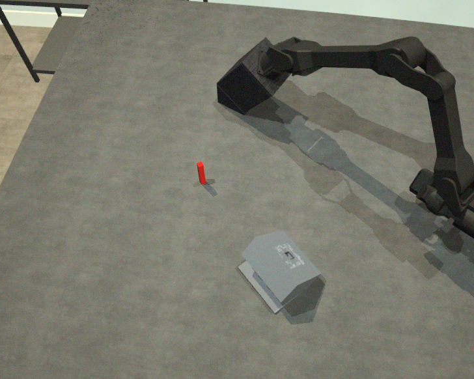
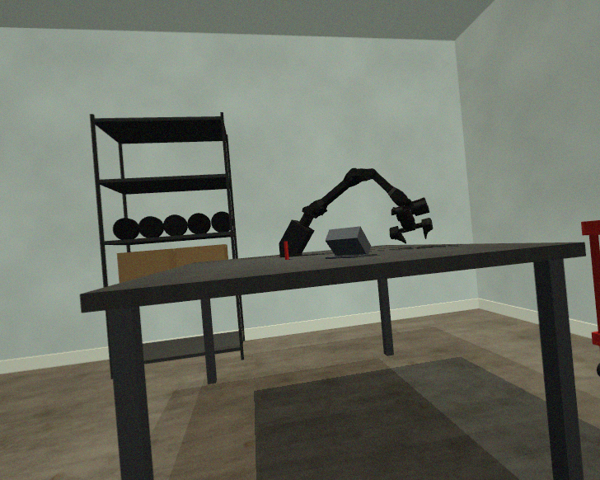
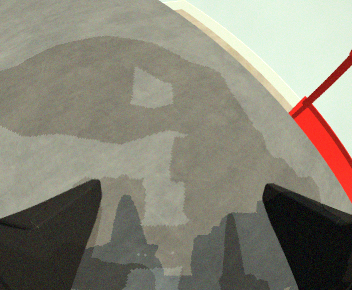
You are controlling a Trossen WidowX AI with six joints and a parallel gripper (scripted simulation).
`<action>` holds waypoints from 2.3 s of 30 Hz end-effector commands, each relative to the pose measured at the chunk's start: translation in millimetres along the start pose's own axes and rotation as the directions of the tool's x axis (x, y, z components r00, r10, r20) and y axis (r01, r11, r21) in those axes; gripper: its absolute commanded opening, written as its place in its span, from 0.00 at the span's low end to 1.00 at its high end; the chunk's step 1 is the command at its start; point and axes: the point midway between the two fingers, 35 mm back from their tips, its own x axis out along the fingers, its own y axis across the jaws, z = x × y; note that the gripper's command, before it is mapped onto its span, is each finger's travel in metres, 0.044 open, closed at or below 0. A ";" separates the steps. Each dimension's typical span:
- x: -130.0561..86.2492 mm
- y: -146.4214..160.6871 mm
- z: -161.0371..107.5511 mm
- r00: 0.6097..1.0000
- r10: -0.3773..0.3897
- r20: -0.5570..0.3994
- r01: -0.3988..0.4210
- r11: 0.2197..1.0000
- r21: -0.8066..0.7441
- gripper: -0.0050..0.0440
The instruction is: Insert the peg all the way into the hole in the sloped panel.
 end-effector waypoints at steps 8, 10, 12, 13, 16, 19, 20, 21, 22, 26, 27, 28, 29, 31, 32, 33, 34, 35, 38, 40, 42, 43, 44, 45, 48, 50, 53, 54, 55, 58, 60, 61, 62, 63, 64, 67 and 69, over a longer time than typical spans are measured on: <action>-54.5 -8.2 -28.3 0.990 -0.081 -0.112 0.088 0.994 0.061 1.00; -59.3 -7.8 -32.4 0.989 -0.086 -0.124 0.096 0.993 0.070 1.00; -68.8 -6.8 -40.4 0.984 -0.097 -0.147 0.111 0.990 0.088 1.00; -73.6 -6.2 -44.4 0.982 -0.102 -0.158 0.118 0.988 0.096 1.00; -88.2 -4.0 -55.9 0.974 -0.117 -0.193 0.142 0.982 0.122 1.00; -103.0 -1.3 -66.9 0.965 -0.131 -0.227 0.167 0.975 0.147 1.00; -107.9 -0.3 -70.5 0.962 -0.135 -0.238 0.175 0.972 0.156 1.00; -112.9 0.8 -74.0 0.958 -0.140 -0.249 0.184 0.969 0.164 1.00; -117.9 2.0 -77.5 0.955 -0.144 -0.261 0.192 0.966 0.172 1.00; -127.9 4.4 -84.2 0.947 -0.152 -0.283 0.210 0.960 0.187 1.00; -132.9 5.8 -87.5 0.943 -0.156 -0.294 0.219 0.956 0.195 1.00; -138.0 7.1 -90.7 0.939 -0.159 -0.306 0.228 0.952 0.203 1.00; -143.0 8.6 -93.9 0.934 -0.163 -0.317 0.237 0.949 0.210 1.00; -153.1 11.6 -100.1 0.925 -0.170 -0.339 0.255 0.940 0.225 1.00; -158.2 13.2 -103.1 0.921 -0.173 -0.350 0.264 0.936 0.232 1.00; -163.3 14.9 -106.1 0.916 -0.176 -0.361 0.274 0.932 0.239 1.00; -168.4 16.6 -109.0 0.911 -0.179 -0.372 0.283 0.927 0.246 1.00; -173.5 18.4 -111.8 0.906 -0.182 -0.383 0.292 0.922 0.253 1.00; -188.7 24.1 -120.0 0.890 -0.190 -0.415 0.321 0.907 0.272 1.00; -198.9 28.2 -125.1 0.878 -0.195 -0.436 0.340 0.896 0.284 1.00; -204.0 30.3 -127.6 0.873 -0.197 -0.447 0.350 0.891 0.290 1.00; -204.0 30.3 -127.6 0.873 -0.197 -0.447 0.350 0.891 0.290 1.00; -209.1 32.4 -130.0 0.867 -0.199 -0.457 0.360 0.885 0.296 1.00; -214.2 34.7 -132.4 0.861 -0.201 -0.468 0.369 0.879 0.302 1.00; -229.4 41.6 -139.1 0.842 -0.206 -0.498 0.399 0.860 0.318 1.00; -239.5 46.5 -143.3 0.829 -0.209 -0.519 0.419 0.847 0.328 1.00; -254.5 54.3 -149.0 0.809 -0.212 -0.548 0.448 0.826 0.342 1.00; -259.5 56.9 -150.8 0.802 -0.213 -0.558 0.458 0.818 0.347 1.00; -264.5 59.6 -152.6 0.795 -0.213 -0.568 0.468 0.811 0.351 1.00; -279.3 68.1 -157.4 0.774 -0.215 -0.596 0.498 0.788 0.362 1.00; -279.3 68.1 -157.4 0.774 -0.215 -0.596 0.498 0.788 0.362 1.00; -284.3 71.0 -158.9 0.766 -0.215 -0.606 0.508 0.780 0.366 1.00; -289.1 73.9 -160.4 0.759 -0.215 -0.615 0.518 0.772 0.369 1.00; -294.0 76.9 -161.7 0.751 -0.215 -0.624 0.528 0.763 0.373 1.00; -298.9 80.0 -163.0 0.744 -0.215 -0.633 0.537 0.755 0.376 1.00; -313.3 89.3 -166.6 0.721 -0.213 -0.659 0.567 0.729 0.384 1.00; -322.8 95.8 -168.6 0.705 -0.212 -0.677 0.586 0.711 0.388 1.00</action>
